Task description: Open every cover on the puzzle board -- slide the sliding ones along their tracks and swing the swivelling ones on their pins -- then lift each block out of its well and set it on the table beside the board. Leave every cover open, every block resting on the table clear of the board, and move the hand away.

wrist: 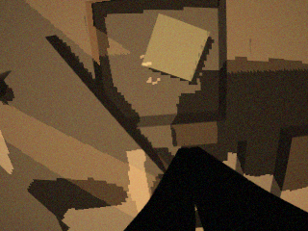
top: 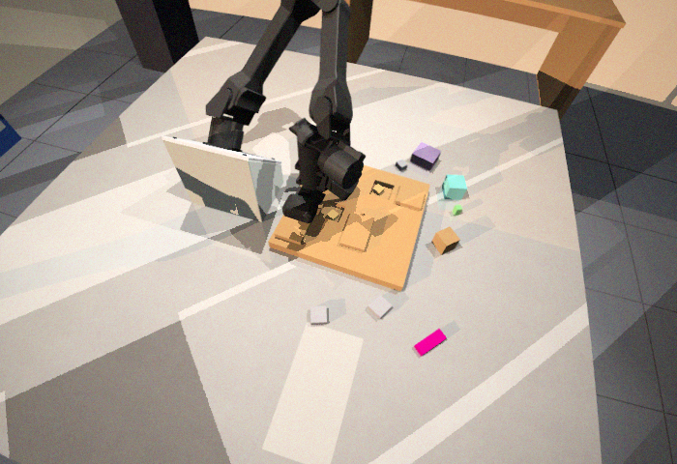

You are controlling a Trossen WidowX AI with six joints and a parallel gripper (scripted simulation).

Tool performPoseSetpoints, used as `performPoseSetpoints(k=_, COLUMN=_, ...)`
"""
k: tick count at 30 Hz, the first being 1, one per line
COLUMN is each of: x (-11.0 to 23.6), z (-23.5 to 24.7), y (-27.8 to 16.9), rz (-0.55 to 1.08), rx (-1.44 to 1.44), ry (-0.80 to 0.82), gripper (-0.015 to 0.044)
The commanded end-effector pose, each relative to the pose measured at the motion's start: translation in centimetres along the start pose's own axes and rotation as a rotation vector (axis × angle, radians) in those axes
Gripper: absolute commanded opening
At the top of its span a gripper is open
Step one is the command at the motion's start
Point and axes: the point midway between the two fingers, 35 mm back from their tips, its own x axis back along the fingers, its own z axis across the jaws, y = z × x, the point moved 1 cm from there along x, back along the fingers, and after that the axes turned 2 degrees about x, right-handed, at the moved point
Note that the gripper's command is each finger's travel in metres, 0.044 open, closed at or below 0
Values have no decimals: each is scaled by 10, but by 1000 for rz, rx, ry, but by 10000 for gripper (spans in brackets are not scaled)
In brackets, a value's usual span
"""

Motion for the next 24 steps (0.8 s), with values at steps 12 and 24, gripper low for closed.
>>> performPoseSetpoints(k=12, x=-1, z=11, y=-15, rz=7, rx=-2, ry=0, gripper=0)
performPoseSetpoints(k=24, x=-1, z=19, y=-24, rz=8, rx=-2, ry=1, gripper=0)
